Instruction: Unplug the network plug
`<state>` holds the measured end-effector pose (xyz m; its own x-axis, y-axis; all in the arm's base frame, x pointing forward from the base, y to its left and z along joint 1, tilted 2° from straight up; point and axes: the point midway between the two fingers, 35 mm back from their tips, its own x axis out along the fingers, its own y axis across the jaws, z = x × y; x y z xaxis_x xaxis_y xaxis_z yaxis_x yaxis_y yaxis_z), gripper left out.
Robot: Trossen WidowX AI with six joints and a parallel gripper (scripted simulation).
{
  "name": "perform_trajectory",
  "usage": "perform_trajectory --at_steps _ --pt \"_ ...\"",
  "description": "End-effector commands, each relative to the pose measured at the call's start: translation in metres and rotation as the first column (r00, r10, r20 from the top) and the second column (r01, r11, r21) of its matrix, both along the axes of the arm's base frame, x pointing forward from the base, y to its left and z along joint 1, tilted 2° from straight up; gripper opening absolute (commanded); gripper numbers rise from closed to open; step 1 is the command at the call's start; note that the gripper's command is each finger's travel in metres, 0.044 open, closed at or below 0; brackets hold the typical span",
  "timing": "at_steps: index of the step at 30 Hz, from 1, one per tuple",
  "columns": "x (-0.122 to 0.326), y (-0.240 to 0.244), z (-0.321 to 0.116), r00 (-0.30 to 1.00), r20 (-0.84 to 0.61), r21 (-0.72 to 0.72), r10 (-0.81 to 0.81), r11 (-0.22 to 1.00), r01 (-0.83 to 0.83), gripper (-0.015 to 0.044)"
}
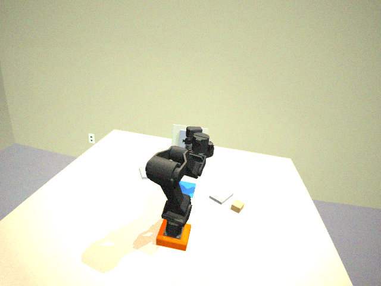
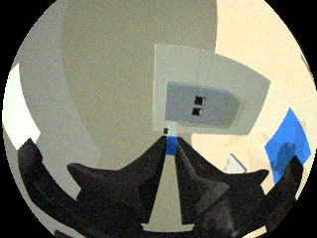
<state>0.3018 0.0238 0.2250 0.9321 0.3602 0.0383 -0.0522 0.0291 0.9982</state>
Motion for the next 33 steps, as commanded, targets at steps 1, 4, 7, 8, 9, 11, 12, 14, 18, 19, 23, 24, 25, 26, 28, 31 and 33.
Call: perform_trajectory --at_steps 1,4,7,8,9,11,12,14,18,19,23,24,25,26,28,31,33 --pt "-0.003 0.001 0.006 1.000 0.003 0.003 0.000 1.000 0.000 0.0000" --pt "-0.004 0.001 0.007 1.000 0.000 0.004 -0.001 1.000 0.001 0.0000" --pt "0.001 0.001 -0.001 0.998 -0.055 0.015 -0.017 1.000 0.018 0.0000" --pt "0.003 0.001 -0.005 0.997 -0.079 0.019 -0.024 0.999 0.026 0.0000" --pt "0.005 0.001 -0.008 0.994 -0.103 0.022 -0.031 0.999 0.033 0.0000" --pt "0.008 0.001 -0.015 0.988 -0.150 0.025 -0.044 0.998 0.049 0.0000" --pt "0.010 0.001 -0.019 0.983 -0.174 0.026 -0.051 0.998 0.056 0.0000" --pt "0.012 0.002 -0.027 0.973 -0.221 0.026 -0.064 0.997 0.072 0.0000" --pt "0.016 0.003 -0.042 0.945 -0.314 0.016 -0.091 0.995 0.101 0.0000" --pt "0.016 0.003 -0.046 0.937 -0.337 0.011 -0.098 0.994 0.108 0.0000" --pt "0.017 0.004 -0.061 0.897 -0.424 -0.012 -0.127 0.991 0.134 0.0000" --pt "0.017 0.004 -0.065 0.885 -0.445 -0.020 -0.134 0.990 0.140 0.0000" --pt "0.016 0.005 -0.069 0.874 -0.466 -0.028 -0.142 0.989 0.145 0.0000" --pt "0.016 0.005 -0.072 0.861 -0.486 -0.037 -0.149 0.988 0.150 0.0000" --pt "0.015 0.006 -0.080 0.835 -0.525 -0.057 -0.165 0.986 0.159 0.0000" --pt "0.012 0.006 -0.091 0.793 -0.579 -0.090 -0.190 0.981 0.170 0.0000" --pt "0.010 0.007 -0.098 0.762 -0.613 -0.115 -0.208 0.978 0.175 0.0000"
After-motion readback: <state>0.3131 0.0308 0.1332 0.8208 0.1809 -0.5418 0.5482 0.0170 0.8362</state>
